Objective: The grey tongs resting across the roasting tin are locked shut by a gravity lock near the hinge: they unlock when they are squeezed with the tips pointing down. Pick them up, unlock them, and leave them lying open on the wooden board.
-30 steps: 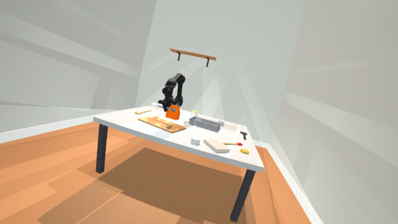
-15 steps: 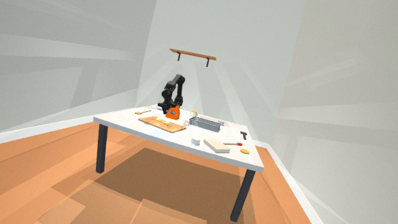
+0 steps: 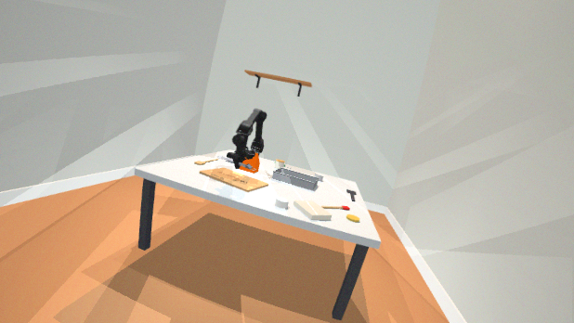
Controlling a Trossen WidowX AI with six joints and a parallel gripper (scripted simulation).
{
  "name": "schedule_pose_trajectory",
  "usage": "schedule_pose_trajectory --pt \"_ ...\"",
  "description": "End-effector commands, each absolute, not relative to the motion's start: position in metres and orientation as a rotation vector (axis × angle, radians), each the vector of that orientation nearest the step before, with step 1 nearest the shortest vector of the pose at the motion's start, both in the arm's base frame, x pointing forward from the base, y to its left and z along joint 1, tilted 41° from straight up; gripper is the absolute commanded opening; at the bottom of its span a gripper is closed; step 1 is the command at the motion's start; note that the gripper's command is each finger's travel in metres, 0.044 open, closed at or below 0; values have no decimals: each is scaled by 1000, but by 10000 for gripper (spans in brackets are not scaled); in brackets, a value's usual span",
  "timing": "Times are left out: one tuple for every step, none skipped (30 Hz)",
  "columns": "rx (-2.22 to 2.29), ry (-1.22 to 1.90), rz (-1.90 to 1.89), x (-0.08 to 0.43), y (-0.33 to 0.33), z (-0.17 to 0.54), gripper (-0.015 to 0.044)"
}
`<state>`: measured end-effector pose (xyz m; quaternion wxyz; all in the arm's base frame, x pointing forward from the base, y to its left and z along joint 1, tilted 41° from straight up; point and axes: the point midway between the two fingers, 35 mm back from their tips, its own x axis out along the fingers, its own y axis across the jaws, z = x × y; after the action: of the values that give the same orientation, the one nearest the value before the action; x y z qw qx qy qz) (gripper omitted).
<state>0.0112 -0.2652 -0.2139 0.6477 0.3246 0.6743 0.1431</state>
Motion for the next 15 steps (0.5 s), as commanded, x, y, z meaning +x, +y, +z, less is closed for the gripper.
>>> schedule_pose_trajectory --pt "739 1532 318 12 -262 -217 -150" --pt "739 1532 318 12 -261 -219 -150" --pt "739 1532 318 12 -260 -220 -150" --pt "739 1532 318 12 -259 -221 -150" --pt "739 1532 318 12 -258 -222 -150" --pt "739 1532 318 12 -257 -223 -150" --pt "739 1532 318 12 -256 -224 -150" --pt "739 1532 318 12 -254 -225 -150" --pt "739 1532 318 13 -253 -226 -150" --pt "739 1532 318 13 -252 -228 -150" --pt "739 1532 318 13 -251 -229 -150" --pt "739 1532 318 13 -250 -230 -150" --pt "739 1532 318 13 -248 -231 -150" --pt "739 1532 318 13 -247 -232 -150" --pt "739 1532 318 13 -246 -233 -150"
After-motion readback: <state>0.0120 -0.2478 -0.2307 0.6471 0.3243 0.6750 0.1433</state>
